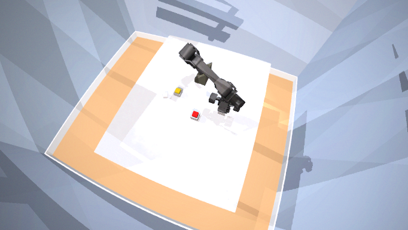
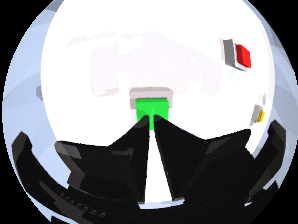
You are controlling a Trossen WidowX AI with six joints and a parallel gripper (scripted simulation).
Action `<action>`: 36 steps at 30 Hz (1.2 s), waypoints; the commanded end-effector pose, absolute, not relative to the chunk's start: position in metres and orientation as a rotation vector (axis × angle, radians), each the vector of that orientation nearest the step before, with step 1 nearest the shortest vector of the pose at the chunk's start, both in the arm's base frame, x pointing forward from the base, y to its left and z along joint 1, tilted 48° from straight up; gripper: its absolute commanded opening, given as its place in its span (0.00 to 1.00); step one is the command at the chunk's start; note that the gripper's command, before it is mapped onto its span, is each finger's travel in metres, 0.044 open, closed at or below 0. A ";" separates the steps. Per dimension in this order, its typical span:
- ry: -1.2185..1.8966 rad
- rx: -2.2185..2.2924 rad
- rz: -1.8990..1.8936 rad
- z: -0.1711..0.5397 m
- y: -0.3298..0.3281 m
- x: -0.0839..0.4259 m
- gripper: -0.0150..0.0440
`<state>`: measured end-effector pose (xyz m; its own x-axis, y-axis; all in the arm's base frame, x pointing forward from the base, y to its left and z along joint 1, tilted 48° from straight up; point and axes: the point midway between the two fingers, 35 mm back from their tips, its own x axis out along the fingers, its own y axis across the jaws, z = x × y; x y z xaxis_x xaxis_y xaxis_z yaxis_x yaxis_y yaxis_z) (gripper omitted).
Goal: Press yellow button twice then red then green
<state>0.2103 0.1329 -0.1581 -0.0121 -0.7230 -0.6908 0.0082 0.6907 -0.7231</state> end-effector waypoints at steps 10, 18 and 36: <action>1.485 -0.634 -0.644 -0.166 0.122 0.209 0.29; 1.485 -0.634 -0.644 -0.166 0.122 0.209 0.29; 1.486 -0.633 -0.643 -0.140 0.151 0.213 0.38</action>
